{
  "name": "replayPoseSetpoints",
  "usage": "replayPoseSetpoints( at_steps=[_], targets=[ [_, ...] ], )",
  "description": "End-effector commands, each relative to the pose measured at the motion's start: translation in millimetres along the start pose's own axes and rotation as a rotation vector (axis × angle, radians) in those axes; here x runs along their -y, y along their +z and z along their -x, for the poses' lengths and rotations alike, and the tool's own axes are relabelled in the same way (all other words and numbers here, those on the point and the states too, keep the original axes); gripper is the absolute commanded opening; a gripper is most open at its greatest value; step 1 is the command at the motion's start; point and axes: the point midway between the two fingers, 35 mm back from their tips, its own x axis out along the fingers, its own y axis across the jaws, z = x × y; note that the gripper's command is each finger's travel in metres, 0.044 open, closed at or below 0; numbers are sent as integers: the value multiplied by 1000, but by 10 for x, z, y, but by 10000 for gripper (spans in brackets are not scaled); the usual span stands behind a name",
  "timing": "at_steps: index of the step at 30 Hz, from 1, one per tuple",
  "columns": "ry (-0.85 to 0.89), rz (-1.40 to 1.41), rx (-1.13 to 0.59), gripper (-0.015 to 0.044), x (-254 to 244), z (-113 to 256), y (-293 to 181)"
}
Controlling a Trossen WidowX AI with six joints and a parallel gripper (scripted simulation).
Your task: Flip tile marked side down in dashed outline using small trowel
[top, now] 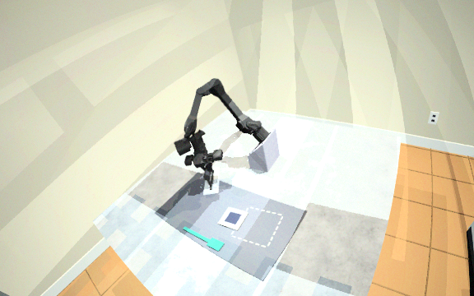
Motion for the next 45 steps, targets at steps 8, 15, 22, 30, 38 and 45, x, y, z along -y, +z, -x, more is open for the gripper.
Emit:
replayPoseSetpoints(
  at_steps=[8,15,22,30,38,45],
  targets=[
    [1,-192,4,130,0,-3,7],
    [1,-400,3,130,1,-3,7],
    [2,-609,3,130,1,-3,6],
    [2,-848,3,130,1,-3,6],
    [3,-1086,3,130,1,-3,6],
    [3,-1220,3,130,1,-3,6]
  ],
)
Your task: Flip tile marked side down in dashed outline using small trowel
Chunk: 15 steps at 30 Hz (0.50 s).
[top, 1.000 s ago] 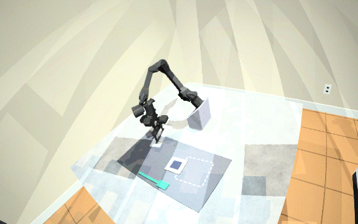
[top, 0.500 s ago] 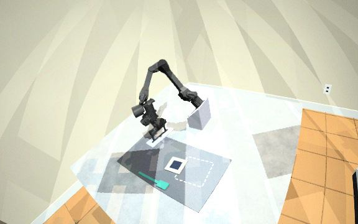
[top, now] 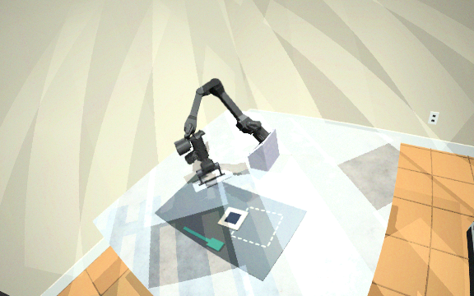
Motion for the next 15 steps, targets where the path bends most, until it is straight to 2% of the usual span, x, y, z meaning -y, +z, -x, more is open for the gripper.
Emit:
replayPoseSetpoints(
  at_steps=[1,4,9,15],
  targets=[
    [3,-56,1,130,-6,-2,3],
    [3,-56,1,130,-6,-2,3],
    [3,-56,1,261,-6,-2,3],
    [3,-56,1,270,-6,-2,3]
  ],
)
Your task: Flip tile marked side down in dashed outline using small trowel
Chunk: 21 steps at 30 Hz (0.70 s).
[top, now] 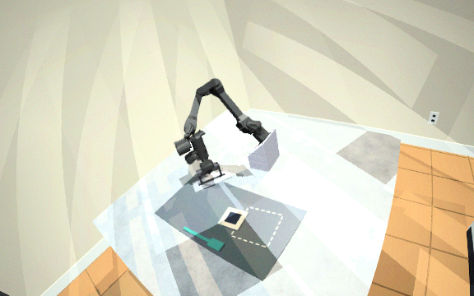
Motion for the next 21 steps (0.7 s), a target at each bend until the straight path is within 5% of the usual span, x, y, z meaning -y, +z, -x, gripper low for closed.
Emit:
replayPoseSetpoints(
  at_steps=[1,13,21],
  targets=[
    [3,-6,0,270,-5,-2,0],
    [3,-6,0,270,-5,-2,0],
    [5,-6,-2,270,-6,447,-1]
  ],
)
